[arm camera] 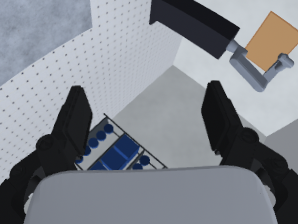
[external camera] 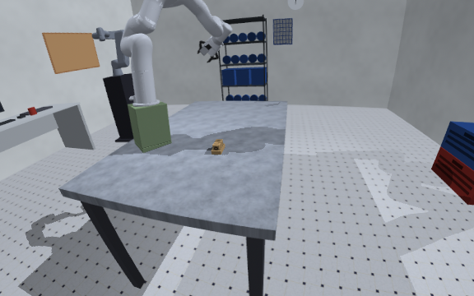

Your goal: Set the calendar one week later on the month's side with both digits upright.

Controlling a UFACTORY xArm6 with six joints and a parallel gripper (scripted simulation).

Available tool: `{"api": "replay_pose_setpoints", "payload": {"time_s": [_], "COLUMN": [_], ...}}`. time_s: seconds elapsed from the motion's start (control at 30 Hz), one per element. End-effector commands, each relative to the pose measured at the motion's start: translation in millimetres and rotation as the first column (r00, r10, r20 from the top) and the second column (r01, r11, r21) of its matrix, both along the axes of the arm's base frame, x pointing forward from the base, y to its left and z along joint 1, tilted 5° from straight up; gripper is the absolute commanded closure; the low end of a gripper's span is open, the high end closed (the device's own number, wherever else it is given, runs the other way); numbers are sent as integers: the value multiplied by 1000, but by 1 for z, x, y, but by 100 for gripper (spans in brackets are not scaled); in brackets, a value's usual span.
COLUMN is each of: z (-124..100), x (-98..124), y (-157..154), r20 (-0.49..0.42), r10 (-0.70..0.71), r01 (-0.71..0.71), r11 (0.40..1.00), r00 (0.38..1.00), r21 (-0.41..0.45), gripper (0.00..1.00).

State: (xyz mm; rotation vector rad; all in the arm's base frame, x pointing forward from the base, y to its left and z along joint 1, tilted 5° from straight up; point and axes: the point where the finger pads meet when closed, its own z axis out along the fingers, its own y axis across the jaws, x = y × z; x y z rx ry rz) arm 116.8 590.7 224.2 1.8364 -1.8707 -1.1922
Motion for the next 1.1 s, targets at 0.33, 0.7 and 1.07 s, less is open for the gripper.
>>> {"api": "replay_pose_setpoints", "payload": {"time_s": [0.33, 0.7, 1.07], "z": [2, -15, -53], "x": [0, 35, 111], "y": [1, -13, -55], "r20": [2, 47, 157], "r10": [0, -37, -114], "r01": [0, 37, 112], "r11": [1000, 999, 993], "r00": [1000, 998, 981], "r21": [4, 11, 22], "gripper": [0, 0, 0]}}
